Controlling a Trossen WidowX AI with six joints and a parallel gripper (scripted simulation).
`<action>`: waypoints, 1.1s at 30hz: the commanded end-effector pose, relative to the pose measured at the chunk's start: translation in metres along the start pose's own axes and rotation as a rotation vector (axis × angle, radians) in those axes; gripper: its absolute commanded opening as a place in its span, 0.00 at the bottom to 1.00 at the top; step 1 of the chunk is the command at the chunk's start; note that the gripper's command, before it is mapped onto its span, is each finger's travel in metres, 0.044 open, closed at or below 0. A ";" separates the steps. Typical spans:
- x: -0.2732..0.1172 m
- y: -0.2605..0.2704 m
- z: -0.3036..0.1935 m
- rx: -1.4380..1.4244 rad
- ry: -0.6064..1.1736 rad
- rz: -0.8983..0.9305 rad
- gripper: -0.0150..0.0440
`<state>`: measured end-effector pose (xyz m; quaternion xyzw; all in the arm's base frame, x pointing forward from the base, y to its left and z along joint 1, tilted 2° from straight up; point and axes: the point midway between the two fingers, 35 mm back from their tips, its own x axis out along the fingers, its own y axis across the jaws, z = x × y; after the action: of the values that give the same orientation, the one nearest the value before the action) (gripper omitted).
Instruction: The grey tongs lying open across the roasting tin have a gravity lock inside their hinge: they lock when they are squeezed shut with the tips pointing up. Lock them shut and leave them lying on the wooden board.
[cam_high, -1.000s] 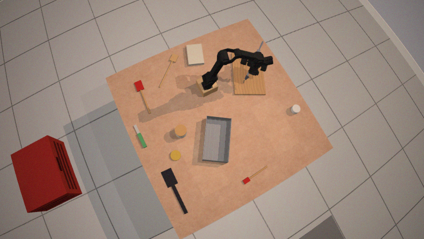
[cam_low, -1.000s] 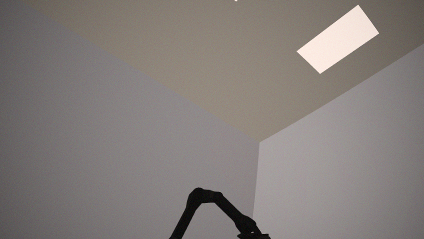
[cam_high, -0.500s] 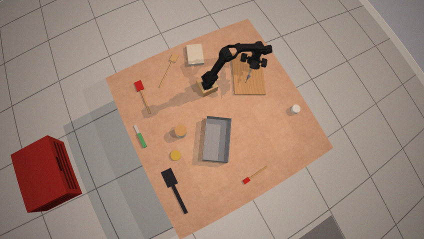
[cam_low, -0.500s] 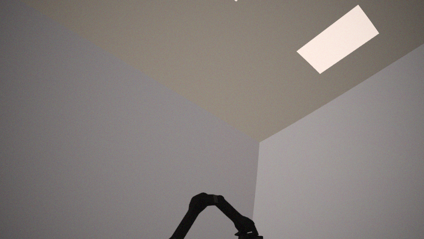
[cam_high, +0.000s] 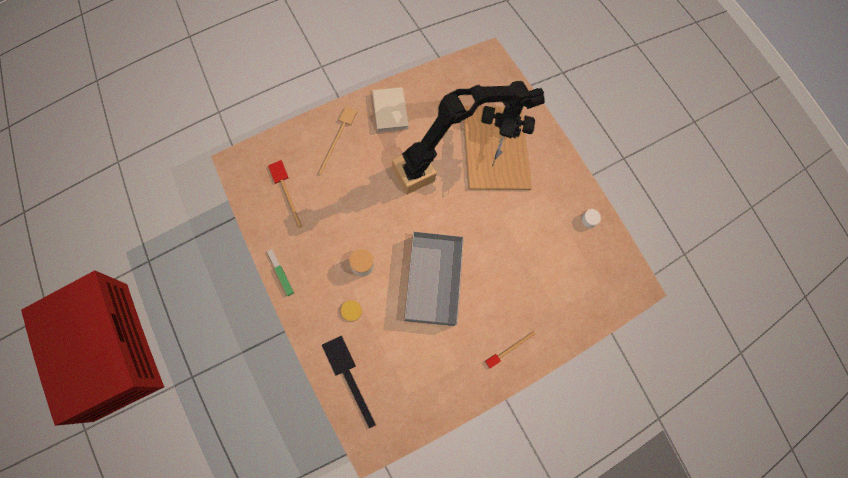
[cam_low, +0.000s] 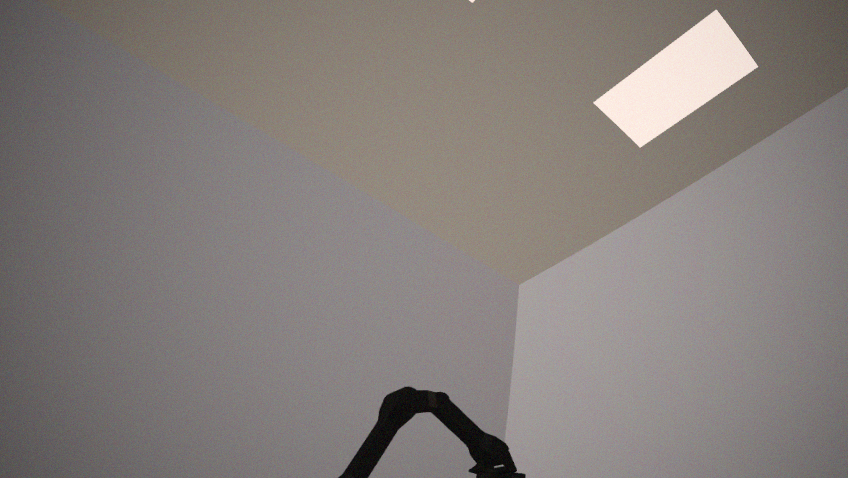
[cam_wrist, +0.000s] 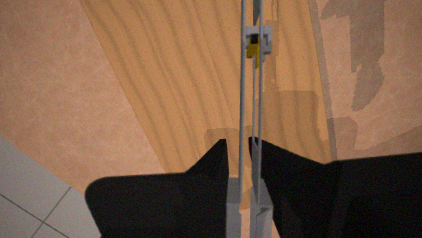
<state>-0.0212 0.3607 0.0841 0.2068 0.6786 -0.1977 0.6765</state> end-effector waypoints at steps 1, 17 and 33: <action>0.007 0.001 0.001 0.003 -0.006 0.000 0.00; 0.033 0.002 0.000 0.003 -0.006 0.000 0.00; 0.059 0.001 0.000 0.003 -0.006 0.000 0.00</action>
<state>-0.0210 0.3628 0.0310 0.2071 0.6784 -0.1980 0.6765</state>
